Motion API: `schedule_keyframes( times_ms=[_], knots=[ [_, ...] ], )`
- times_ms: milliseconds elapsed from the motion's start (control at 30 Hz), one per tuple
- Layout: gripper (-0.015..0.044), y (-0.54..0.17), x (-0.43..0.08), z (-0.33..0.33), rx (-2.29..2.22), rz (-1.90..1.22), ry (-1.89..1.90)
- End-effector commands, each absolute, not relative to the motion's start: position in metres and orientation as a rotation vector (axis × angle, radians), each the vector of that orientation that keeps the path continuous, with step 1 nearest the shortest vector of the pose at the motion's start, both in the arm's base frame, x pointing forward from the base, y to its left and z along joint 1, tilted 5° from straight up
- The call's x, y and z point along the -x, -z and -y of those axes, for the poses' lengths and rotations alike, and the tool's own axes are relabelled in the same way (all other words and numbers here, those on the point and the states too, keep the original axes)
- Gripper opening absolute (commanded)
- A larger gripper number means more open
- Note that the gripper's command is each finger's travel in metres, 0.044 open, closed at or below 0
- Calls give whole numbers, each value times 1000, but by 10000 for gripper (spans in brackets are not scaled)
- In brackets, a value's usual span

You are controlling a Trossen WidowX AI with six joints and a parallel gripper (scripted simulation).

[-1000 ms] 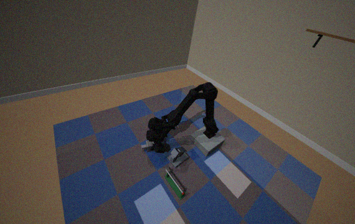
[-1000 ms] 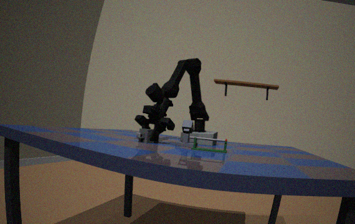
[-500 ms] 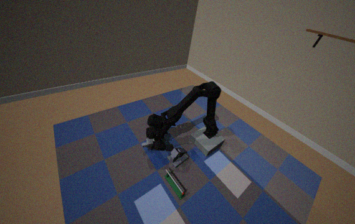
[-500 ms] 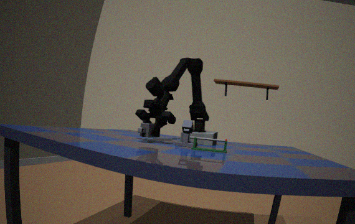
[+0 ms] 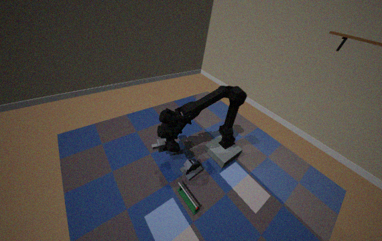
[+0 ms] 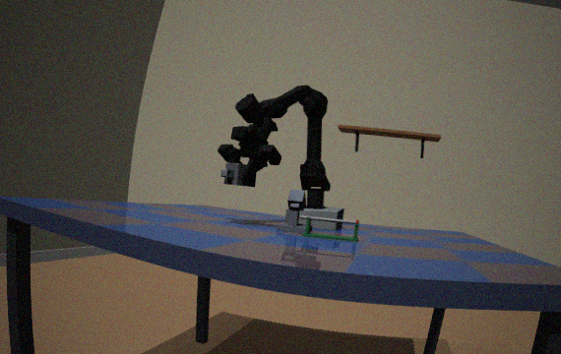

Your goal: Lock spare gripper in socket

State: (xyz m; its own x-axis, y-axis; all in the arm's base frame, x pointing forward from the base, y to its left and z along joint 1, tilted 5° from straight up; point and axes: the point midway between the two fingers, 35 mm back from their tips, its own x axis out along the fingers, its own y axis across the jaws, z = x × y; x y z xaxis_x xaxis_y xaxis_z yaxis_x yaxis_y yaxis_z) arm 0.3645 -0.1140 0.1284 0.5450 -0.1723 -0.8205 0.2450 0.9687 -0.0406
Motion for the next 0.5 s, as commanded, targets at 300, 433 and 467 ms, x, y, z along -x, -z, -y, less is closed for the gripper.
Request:
schedule_keyframes(
  times_ms=[300, 433, 467],
  knots=[
    [0, -133, -364, 114, -82, -960, 248],
    [0, -131, -362, 108, -86, -986, 240],
    [0, -130, -361, 106, -88, -997, 236]
  ],
)
